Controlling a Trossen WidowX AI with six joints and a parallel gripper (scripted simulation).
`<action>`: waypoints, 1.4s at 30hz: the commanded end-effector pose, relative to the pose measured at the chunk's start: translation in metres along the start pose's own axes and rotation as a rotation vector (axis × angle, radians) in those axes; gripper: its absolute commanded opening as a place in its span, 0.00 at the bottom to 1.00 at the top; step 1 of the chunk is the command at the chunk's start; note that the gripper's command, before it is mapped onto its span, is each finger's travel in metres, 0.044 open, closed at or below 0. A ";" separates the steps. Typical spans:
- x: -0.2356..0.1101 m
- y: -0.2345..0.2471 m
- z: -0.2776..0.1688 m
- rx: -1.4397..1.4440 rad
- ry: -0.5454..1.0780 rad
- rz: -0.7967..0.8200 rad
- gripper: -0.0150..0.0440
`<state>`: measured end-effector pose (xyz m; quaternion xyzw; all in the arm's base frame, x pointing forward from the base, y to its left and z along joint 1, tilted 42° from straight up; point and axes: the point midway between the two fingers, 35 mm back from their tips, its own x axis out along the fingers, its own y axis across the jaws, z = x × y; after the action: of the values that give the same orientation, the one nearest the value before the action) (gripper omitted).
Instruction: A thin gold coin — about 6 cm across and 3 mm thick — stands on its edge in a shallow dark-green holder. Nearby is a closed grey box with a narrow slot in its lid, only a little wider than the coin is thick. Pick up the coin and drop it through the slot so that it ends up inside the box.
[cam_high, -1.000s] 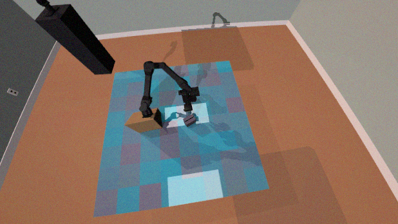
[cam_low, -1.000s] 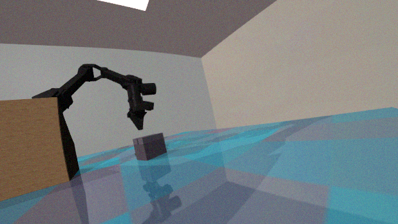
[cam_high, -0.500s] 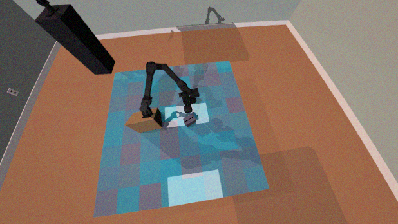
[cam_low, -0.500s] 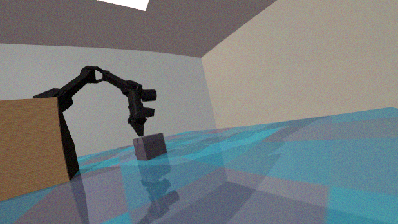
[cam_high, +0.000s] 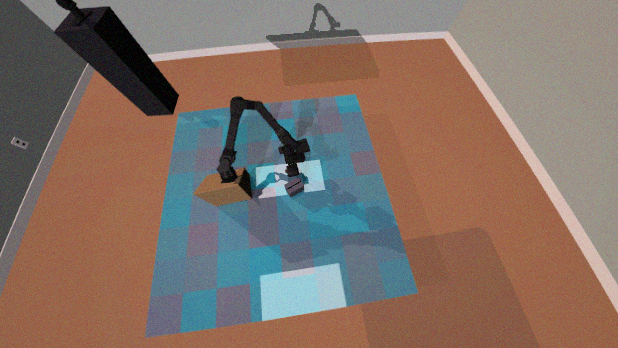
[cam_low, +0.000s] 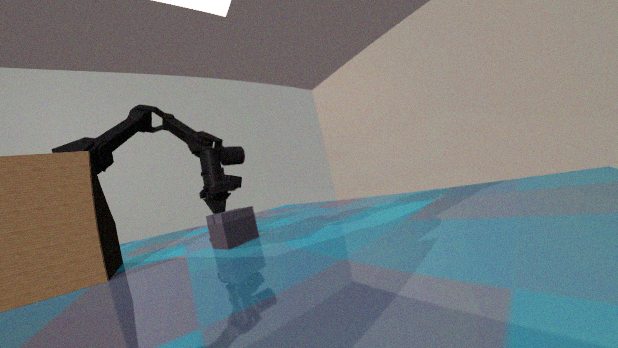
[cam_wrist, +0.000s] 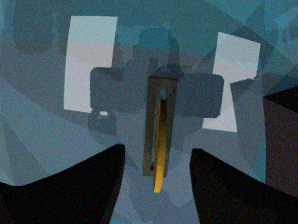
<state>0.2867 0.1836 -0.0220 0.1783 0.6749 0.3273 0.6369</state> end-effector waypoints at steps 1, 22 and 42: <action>0.009 -0.002 -0.004 0.011 0.009 -0.004 0.53; 0.040 -0.001 -0.006 0.012 0.010 -0.001 0.53; 0.039 -0.001 -0.006 0.012 0.010 -0.001 0.25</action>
<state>0.2770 0.2085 -0.0518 0.1799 0.6784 0.3267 0.6330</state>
